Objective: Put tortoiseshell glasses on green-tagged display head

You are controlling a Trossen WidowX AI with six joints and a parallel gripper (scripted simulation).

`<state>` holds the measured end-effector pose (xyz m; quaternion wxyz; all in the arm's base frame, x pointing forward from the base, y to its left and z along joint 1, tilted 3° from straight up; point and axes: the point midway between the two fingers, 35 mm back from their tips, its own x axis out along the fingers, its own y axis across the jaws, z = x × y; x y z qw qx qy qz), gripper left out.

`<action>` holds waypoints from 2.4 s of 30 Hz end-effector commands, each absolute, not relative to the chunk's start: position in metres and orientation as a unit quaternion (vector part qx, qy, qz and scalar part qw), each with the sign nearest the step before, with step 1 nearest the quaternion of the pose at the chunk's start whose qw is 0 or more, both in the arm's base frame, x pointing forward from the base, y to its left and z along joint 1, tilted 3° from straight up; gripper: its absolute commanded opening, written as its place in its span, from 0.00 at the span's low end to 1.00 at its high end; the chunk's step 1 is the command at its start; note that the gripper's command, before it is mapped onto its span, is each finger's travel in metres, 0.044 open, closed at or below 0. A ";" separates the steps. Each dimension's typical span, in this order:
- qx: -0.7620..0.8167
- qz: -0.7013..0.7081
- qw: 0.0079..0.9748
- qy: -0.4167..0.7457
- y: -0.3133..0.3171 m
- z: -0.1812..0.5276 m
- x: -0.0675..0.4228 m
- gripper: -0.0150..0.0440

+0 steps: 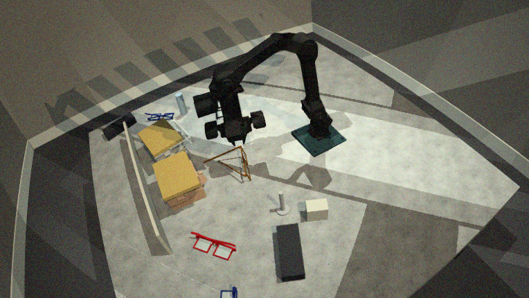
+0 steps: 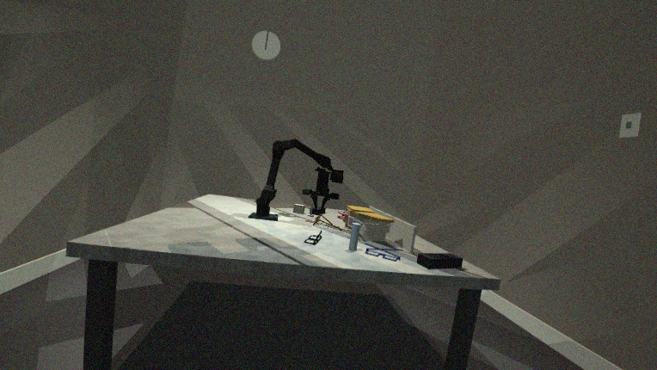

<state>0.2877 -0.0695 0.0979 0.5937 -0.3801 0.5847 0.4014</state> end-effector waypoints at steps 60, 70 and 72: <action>-0.378 0.401 0.594 0.586 -0.066 0.037 0.284 0.39; -0.378 0.401 0.594 0.586 -0.066 0.037 0.284 0.28; -0.378 0.401 0.594 0.586 -0.066 0.037 0.284 0.25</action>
